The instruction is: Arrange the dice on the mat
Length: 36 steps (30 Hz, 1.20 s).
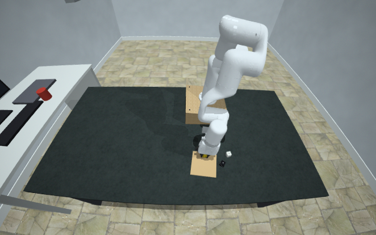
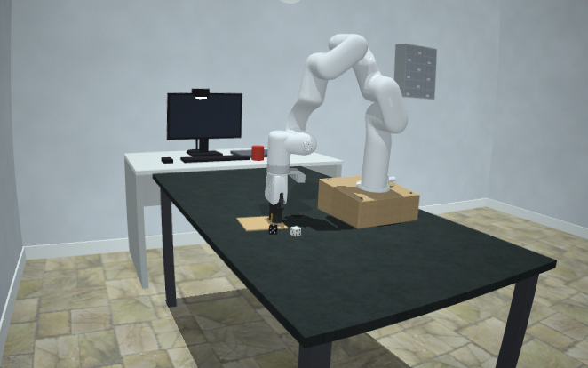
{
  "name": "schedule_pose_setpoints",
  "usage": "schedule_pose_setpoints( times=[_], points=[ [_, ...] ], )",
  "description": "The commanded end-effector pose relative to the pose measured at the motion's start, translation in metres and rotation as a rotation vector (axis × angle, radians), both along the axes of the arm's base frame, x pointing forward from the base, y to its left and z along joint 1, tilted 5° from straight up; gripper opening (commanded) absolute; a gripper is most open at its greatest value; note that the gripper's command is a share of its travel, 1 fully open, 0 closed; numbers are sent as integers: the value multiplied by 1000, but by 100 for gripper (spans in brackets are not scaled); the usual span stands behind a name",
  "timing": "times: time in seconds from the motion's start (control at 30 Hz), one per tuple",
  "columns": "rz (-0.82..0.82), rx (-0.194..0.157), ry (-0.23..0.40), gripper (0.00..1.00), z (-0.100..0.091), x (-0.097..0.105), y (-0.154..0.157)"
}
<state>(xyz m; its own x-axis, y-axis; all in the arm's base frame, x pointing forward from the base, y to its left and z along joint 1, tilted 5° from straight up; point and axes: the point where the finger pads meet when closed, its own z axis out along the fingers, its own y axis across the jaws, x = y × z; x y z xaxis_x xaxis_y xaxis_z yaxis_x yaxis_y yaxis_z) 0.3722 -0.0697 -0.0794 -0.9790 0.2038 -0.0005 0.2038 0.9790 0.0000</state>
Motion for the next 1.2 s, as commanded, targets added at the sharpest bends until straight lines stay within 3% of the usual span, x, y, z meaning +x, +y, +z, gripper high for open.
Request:
schedule_pose_setpoints(
  times=[0.0, 0.13, 0.37, 0.83, 1.0, 1.17],
  points=[
    [0, -1, -3, 29, 1, 1, 0],
    [0, -1, -3, 29, 1, 1, 0],
    [0, -1, -3, 42, 1, 1, 0],
    [0, -1, -3, 42, 2, 1, 0],
    [0, 0, -3, 42, 15, 1, -1],
    [0, 0, -2, 42, 39, 0, -3]
  ],
)
